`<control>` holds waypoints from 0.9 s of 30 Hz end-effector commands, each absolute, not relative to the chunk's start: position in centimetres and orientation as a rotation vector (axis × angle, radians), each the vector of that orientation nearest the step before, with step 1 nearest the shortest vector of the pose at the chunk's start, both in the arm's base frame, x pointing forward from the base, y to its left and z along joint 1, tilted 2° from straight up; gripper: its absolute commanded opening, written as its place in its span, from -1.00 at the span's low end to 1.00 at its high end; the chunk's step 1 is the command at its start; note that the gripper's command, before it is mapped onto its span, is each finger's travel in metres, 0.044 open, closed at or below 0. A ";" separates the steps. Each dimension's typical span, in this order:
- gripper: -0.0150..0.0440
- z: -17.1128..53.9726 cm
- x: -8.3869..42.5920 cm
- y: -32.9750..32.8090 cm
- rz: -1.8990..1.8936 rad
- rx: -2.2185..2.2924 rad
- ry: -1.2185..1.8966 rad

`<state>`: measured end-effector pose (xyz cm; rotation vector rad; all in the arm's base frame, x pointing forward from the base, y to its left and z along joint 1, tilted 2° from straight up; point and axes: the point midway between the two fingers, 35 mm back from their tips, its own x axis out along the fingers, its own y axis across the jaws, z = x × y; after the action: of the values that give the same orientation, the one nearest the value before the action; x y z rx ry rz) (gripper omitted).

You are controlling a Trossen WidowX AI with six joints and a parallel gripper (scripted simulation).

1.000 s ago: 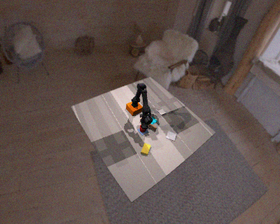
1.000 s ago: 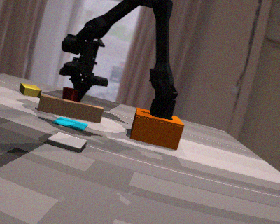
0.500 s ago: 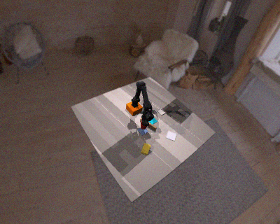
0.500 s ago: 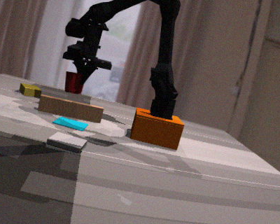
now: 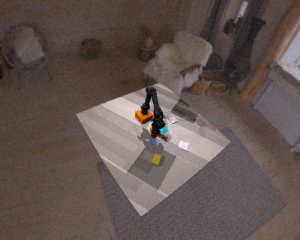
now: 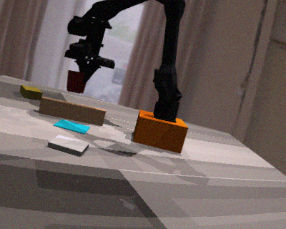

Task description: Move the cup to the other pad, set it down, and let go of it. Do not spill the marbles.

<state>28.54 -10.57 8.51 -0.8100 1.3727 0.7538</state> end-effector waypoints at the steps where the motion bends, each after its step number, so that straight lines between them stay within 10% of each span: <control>1: -0.49 8.5 28.6 -10.6 0.753 -0.810 1.372; 27: -0.49 8.5 27.6 -6.2 0.757 -0.809 1.373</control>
<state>27.77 -6.84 8.56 -0.8087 1.3700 0.7607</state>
